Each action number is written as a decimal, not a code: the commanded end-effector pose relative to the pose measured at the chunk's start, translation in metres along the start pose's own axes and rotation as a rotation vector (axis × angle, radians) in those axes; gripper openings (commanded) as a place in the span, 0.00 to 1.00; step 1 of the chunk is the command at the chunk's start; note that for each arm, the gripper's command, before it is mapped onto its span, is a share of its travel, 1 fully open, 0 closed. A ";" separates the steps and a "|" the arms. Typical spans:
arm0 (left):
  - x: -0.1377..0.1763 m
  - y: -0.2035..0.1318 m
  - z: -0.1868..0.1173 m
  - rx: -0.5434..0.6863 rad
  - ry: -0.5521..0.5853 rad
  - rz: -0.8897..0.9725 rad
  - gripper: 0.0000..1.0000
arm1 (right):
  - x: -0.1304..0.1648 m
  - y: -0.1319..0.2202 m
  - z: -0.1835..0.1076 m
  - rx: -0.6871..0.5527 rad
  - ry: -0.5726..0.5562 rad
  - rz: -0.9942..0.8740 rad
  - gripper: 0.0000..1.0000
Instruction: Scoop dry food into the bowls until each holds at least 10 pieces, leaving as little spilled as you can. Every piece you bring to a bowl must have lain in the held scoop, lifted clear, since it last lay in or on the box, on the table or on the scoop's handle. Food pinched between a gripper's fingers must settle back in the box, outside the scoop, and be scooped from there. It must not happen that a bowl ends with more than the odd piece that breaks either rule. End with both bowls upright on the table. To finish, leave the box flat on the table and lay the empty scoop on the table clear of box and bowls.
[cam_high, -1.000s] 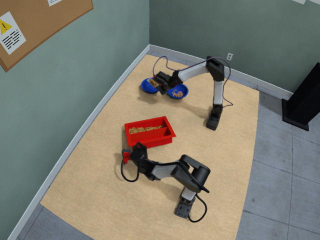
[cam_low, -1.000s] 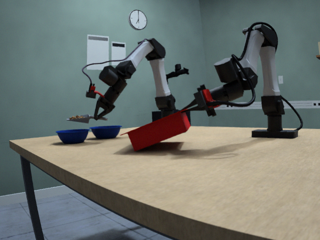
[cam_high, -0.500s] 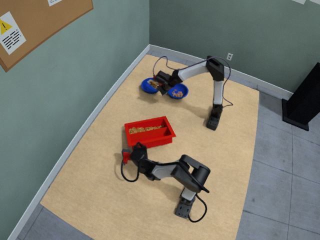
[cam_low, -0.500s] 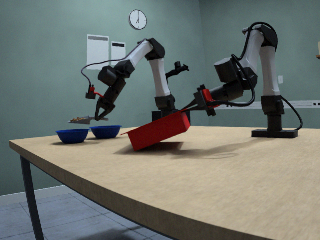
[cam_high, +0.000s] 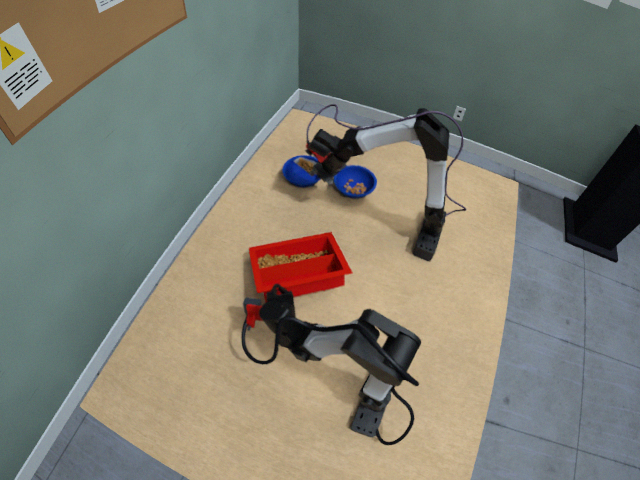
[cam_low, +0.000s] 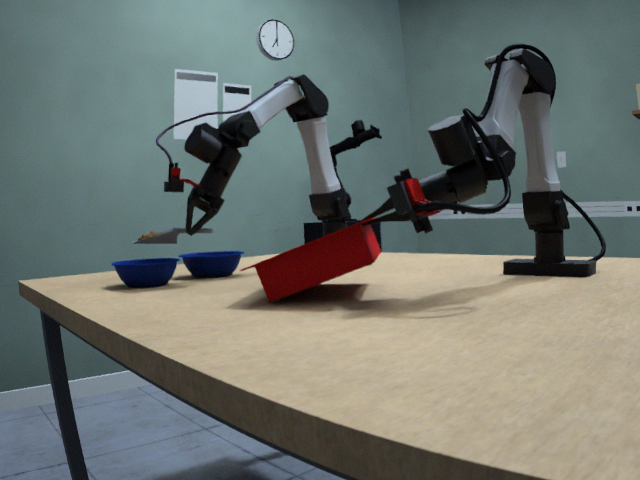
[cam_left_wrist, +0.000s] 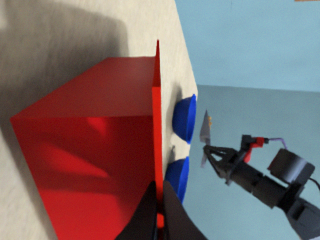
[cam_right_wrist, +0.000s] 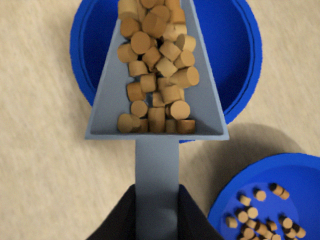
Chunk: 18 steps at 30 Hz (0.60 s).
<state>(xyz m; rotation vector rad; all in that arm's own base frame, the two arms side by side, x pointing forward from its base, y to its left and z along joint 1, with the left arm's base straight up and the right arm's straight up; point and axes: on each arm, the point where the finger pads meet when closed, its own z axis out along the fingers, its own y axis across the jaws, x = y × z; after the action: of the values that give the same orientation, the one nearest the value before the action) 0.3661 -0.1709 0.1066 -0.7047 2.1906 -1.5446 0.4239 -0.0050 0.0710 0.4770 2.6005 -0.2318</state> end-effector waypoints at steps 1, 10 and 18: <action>-0.006 -0.040 -0.001 0.092 -0.009 0.108 0.00 | -0.022 -0.001 -0.021 -0.061 -0.017 0.050 0.00; -0.006 -0.040 -0.001 0.092 -0.009 0.108 0.00 | -0.020 0.008 -0.018 -0.086 0.010 0.034 0.00; -0.006 -0.040 -0.001 0.092 -0.009 0.108 0.00 | -0.024 0.004 -0.013 -0.075 0.000 0.040 0.00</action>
<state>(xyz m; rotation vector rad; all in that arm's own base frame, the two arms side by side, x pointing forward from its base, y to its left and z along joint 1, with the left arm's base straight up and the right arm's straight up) 0.3661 -0.1709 0.1066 -0.7047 2.1906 -1.5446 0.4245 -0.0058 0.0779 0.5093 2.6420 -0.1342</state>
